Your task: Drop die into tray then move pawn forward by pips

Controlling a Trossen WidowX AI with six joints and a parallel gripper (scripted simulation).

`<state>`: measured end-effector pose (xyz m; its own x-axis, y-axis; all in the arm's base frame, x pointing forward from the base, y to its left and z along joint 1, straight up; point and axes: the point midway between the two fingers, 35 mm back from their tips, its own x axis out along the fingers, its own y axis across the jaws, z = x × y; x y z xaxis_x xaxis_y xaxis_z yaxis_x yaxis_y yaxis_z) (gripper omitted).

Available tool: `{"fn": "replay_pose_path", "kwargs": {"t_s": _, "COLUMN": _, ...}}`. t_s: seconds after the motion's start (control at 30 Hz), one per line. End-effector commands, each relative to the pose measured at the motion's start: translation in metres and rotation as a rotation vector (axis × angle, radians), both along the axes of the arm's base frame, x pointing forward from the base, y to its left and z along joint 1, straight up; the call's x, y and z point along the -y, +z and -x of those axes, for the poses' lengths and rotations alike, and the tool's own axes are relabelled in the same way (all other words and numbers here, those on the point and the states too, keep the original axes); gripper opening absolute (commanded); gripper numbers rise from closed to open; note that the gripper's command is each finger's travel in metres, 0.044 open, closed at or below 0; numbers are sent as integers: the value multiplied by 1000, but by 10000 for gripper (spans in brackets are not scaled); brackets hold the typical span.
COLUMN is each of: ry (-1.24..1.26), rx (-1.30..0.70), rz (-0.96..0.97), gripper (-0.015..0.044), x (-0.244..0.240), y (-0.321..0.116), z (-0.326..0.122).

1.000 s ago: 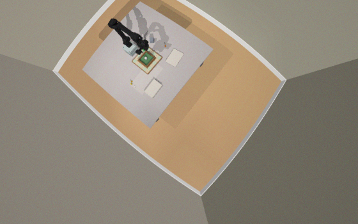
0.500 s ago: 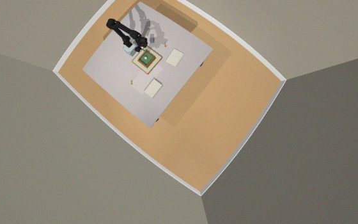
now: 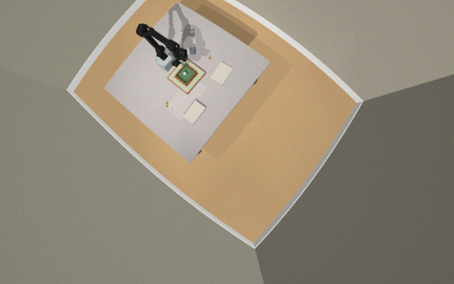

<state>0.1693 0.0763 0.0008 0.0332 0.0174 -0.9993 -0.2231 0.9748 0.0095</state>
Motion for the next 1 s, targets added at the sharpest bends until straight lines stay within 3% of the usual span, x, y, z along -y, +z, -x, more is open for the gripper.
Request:
{"fn": "replay_pose_path", "kwargs": {"t_s": 0.0, "ry": -3, "rx": -16, "rz": 7, "gripper": 200, "x": 1, "y": -10, "z": 3}}
{"fn": "replay_pose_path", "kwargs": {"t_s": 0.63, "ry": -3, "rx": -16, "rz": 7, "gripper": 200, "x": 2, "y": -38, "z": 5}}
{"fn": "replay_pose_path", "kwargs": {"t_s": 0.83, "ry": -3, "rx": -16, "rz": 7, "gripper": 43, "x": 2, "y": -38, "z": 5}}
{"fn": "replay_pose_path", "kwargs": {"t_s": 0.97, "ry": -3, "rx": -16, "rz": 7, "gripper": 16, "x": 2, "y": -38, "z": 5}}
